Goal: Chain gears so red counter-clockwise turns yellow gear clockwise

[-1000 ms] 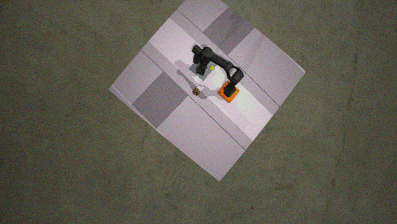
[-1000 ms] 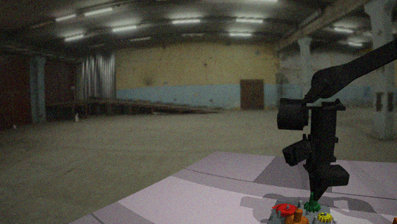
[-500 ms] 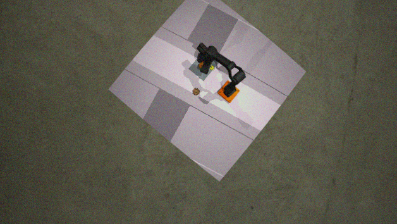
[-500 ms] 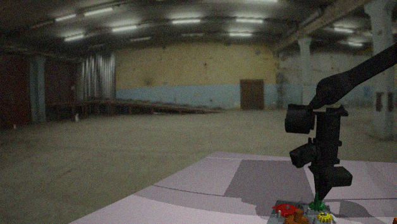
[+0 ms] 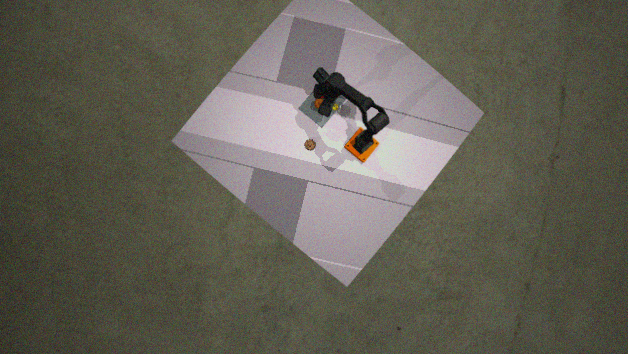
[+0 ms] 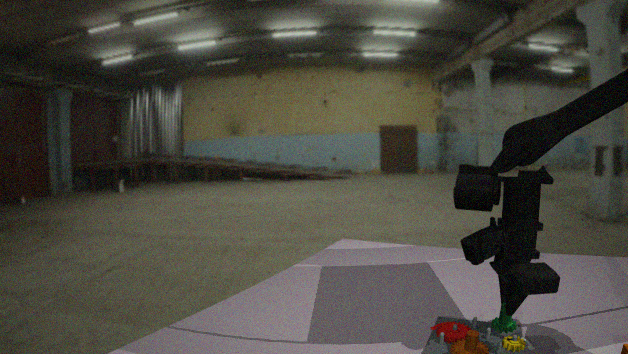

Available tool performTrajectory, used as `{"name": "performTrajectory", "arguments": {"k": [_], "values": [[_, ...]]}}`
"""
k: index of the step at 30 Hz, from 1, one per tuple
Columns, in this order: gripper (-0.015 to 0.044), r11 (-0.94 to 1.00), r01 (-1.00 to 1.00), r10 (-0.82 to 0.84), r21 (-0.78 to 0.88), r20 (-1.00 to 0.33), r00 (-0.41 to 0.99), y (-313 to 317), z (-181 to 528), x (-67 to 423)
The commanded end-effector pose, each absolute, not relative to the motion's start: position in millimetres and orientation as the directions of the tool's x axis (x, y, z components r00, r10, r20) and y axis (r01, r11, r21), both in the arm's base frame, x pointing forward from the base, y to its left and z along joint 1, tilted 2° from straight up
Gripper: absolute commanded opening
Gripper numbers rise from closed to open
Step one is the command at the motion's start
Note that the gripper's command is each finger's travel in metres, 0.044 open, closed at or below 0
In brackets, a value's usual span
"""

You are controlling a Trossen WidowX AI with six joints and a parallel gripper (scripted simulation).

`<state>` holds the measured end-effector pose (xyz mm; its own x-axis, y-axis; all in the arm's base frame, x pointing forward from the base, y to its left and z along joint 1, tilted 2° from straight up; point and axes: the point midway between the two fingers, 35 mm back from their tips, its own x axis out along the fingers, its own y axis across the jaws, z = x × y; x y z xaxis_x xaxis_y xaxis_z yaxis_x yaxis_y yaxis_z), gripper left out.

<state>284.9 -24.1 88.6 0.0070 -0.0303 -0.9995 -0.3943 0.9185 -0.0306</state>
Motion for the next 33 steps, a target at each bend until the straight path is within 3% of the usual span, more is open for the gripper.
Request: {"name": "performTrajectory", "arguments": {"k": [1, 10, 22, 33], "values": [[0.0, 0.916, -0.399, -0.034, -0.035, -0.999, 0.009, -25, 89, 285], [0.0, 0.909, -0.415, -0.034, -0.035, -0.999, 0.009, -25, 87, 285], [0.0, 0.807, -0.589, -0.034, -0.033, -0.999, 0.009, -26, 71, 285], [0.0, 0.869, -0.493, -0.034, -0.034, -0.999, 0.009, -26, 57, 286]]}}
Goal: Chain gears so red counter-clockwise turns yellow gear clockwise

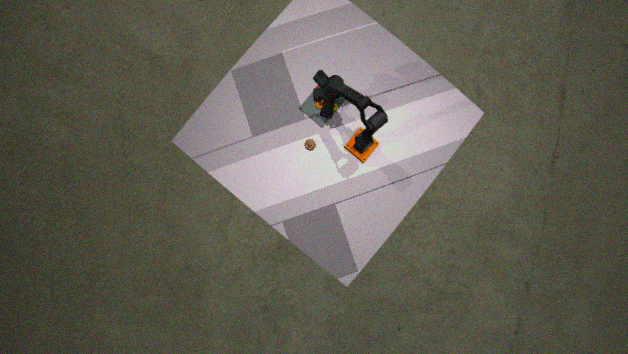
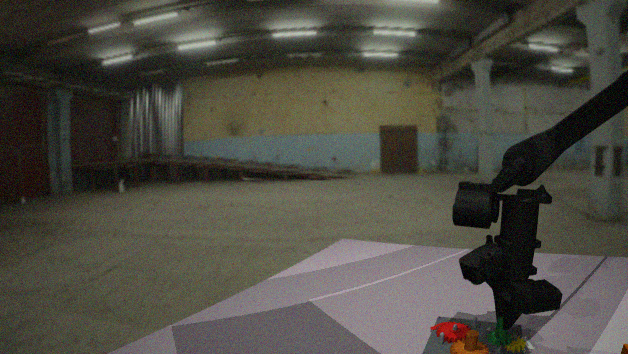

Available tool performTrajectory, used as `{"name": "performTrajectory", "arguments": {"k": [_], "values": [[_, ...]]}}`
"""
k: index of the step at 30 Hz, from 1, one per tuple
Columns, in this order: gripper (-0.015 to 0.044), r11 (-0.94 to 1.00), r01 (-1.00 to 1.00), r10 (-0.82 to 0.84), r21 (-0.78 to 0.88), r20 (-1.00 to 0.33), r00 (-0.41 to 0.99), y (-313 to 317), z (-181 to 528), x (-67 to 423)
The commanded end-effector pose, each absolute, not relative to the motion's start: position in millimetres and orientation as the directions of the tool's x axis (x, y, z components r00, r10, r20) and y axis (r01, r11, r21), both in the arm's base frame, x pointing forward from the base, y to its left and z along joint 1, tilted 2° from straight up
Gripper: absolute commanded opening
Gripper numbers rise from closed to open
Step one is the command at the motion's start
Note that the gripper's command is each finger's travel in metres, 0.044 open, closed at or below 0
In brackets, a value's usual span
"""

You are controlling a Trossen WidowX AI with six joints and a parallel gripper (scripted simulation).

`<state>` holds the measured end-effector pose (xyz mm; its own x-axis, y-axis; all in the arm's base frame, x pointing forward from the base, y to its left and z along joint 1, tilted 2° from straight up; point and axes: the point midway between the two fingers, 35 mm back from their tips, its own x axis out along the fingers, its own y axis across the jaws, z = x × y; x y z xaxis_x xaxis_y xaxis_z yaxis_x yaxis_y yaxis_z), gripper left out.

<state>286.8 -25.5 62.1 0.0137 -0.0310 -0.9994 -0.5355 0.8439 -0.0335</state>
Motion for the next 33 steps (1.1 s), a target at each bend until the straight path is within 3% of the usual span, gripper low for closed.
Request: {"name": "performTrajectory", "arguments": {"k": [1, 14, 33], "values": [[0.0, 0.882, -0.471, -0.034, -0.034, -0.999, 0.009, -26, 55, 286], [0.0, 0.986, -0.163, -0.034, -0.035, -0.999, 0.009, -27, 46, 285], [0.0, 0.838, -0.544, -0.034, -0.033, -0.999, 0.009, -26, 42, 285]]}}
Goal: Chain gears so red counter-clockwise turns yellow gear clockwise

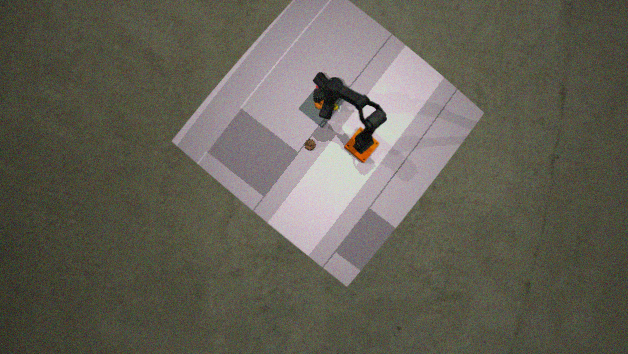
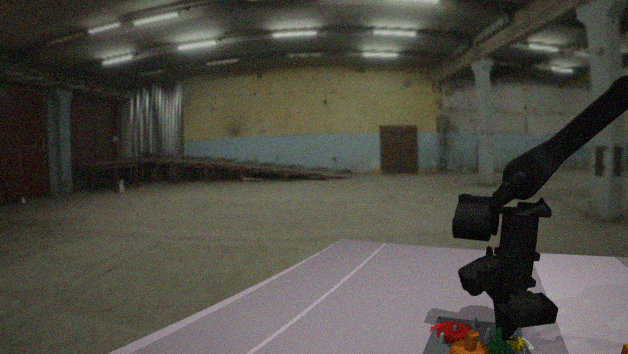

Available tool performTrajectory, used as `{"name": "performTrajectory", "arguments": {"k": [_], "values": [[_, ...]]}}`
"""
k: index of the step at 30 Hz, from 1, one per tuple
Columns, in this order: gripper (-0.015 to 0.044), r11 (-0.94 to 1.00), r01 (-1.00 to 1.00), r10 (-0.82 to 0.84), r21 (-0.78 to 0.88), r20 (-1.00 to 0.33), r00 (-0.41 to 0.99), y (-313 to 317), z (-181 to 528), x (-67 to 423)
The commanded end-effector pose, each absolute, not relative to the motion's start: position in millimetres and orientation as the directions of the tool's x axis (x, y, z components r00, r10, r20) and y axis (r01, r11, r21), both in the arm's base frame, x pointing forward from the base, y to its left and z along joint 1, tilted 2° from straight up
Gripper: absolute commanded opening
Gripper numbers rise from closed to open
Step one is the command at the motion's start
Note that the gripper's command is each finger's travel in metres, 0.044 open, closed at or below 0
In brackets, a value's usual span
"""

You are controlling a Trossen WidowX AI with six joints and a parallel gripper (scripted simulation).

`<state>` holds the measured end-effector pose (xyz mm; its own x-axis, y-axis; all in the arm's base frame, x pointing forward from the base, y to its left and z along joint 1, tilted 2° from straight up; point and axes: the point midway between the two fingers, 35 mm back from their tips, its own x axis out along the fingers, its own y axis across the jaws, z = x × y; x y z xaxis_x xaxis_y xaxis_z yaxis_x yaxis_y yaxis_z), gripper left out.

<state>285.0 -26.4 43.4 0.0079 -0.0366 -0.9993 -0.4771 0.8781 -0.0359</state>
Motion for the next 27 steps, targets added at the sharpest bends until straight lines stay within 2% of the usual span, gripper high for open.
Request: {"name": "performTrajectory", "arguments": {"k": [1, 9, 20, 25, 27], "values": [[0.0, 0.824, -0.565, -0.034, -0.033, -0.999, 0.009, -26.5, 42.2, 284.9], [0.0, 0.803, -0.596, -0.034, -0.033, -0.999, 0.009, -26.8, 40.8, 285.9], [0.0, 0.927, -0.373, -0.034, -0.035, -0.999, 0.009, -26.0, 38.6, 285.0], [0.0131, 0.916, -0.399, -0.034, -0.035, -0.999, 0.009, -25.7, 43.7, 285.7], [0.014, 0.916, -0.399, -0.034, -0.035, -0.999, 0.009, -25.7, 43.7, 285.7]]}}
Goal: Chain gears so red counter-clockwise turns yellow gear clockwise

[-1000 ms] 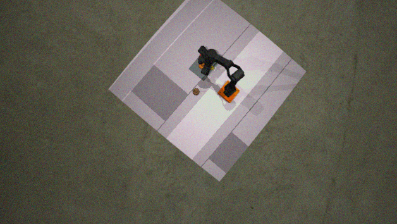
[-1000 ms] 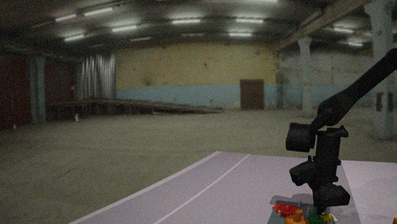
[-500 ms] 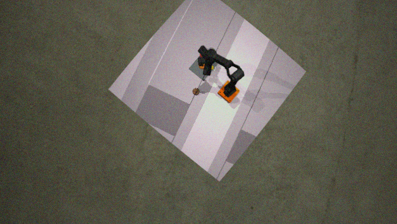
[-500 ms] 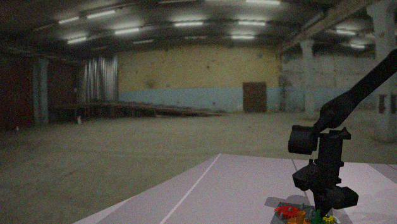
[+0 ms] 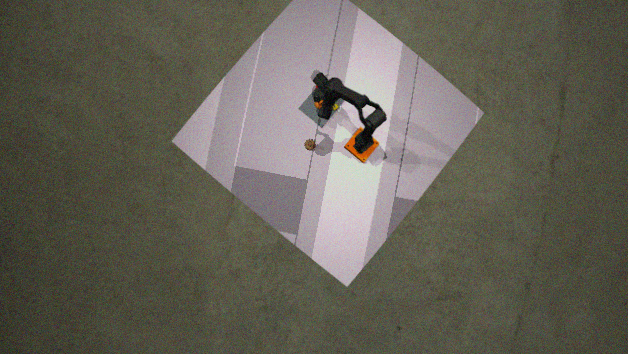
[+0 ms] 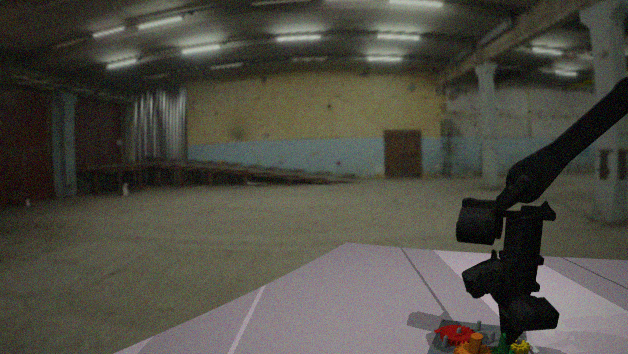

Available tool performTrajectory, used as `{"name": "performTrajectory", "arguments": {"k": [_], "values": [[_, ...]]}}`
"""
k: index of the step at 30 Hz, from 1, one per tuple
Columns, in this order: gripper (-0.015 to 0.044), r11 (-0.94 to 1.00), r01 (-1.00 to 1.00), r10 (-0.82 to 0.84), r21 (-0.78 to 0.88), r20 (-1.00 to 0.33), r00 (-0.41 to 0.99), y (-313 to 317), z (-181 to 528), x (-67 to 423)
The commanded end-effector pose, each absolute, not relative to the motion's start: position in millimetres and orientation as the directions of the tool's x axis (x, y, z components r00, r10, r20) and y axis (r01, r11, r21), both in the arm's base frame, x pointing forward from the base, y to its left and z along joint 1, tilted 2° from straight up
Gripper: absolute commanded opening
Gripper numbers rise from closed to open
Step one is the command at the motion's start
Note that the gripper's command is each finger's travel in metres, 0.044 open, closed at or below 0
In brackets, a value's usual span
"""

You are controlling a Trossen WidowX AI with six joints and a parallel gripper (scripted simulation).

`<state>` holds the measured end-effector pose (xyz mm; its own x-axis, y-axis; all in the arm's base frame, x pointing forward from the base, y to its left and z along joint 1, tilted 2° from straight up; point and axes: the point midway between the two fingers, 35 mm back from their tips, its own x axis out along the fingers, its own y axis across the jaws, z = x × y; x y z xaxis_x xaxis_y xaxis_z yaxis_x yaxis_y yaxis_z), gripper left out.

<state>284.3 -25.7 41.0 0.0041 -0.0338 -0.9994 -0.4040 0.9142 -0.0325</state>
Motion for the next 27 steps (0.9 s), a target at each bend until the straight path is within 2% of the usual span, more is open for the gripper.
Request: {"name": "performTrajectory", "arguments": {"k": [1, 13, 18, 24, 27], "values": [[0.014, 0.916, -0.399, -0.034, -0.035, -0.999, 0.009, -26, 44, 286], [0.014, 0.916, -0.399, -0.034, -0.035, -0.999, 0.009, -24, 88, 286], [0.0271, 0.914, -0.403, -0.034, -0.034, -0.999, 0.007, -23, 128, 281], [0.0429, 0.914, -0.403, -0.034, -0.034, -0.999, 0.007, -23, 131, 280], [0.044, 0.914, -0.403, -0.034, -0.034, -0.999, 0.007, -23, 131, 280]]}}
